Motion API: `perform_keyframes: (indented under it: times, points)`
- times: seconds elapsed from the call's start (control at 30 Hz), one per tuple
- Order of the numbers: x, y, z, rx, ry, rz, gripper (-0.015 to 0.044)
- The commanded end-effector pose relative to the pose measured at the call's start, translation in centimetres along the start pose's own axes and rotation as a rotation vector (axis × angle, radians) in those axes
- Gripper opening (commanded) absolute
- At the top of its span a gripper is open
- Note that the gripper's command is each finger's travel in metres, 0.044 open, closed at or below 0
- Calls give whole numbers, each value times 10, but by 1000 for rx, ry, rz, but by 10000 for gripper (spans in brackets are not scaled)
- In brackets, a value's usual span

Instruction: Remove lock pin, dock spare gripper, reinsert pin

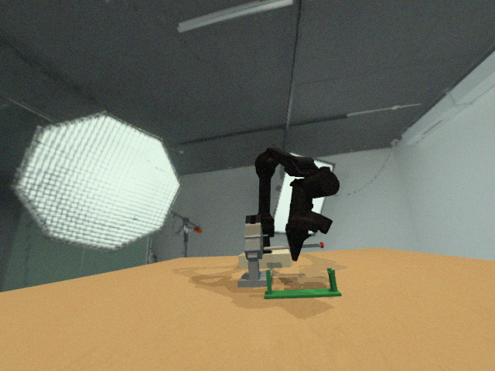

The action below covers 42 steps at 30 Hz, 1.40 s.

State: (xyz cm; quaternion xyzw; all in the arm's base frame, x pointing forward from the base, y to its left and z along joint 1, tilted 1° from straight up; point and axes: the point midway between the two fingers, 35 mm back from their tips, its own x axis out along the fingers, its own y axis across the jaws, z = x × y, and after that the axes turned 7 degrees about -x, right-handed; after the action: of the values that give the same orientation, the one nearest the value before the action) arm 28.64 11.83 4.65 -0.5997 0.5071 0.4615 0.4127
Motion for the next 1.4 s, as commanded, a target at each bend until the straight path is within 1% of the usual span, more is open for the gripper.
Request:
perform_keyframes:
  times: [0.0,1.37]
  points:
    - [2,2,-3,-4,3,1,0]
    - [6,3,-21,-3,2,-7,0]
